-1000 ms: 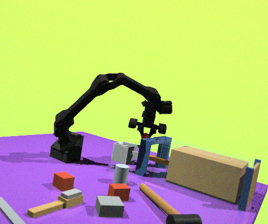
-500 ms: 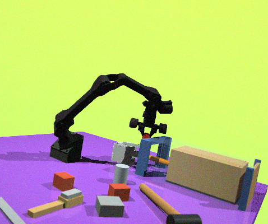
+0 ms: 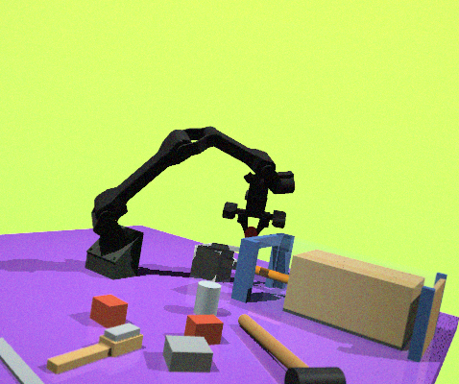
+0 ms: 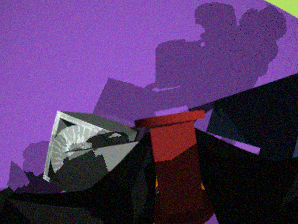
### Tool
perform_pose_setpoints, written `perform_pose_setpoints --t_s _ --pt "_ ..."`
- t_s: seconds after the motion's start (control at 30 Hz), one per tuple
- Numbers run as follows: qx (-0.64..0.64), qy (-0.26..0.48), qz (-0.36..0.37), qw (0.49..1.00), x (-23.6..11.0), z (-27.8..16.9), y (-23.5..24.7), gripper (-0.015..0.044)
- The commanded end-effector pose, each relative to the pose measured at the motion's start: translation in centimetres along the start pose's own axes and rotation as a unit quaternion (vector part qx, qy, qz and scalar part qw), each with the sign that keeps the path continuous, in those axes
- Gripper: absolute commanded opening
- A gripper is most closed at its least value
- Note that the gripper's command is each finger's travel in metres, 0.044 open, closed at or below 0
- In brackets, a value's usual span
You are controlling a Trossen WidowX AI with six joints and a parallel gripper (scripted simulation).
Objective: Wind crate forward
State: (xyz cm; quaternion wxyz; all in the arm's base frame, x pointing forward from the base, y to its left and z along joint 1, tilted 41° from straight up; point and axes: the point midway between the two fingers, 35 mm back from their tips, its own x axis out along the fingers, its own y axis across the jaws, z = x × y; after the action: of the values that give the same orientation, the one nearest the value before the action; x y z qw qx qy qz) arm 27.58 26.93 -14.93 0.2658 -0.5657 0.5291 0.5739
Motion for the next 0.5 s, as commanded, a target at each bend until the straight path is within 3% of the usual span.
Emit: perform_pose_setpoints --t_s 0.0,0.47 --pt "-0.007 -0.009 0.002 1.000 0.9 1.9 0.4 0.0000" --pt "-0.007 -0.010 0.002 1.000 1.5 3.3 1.1 0.0000"
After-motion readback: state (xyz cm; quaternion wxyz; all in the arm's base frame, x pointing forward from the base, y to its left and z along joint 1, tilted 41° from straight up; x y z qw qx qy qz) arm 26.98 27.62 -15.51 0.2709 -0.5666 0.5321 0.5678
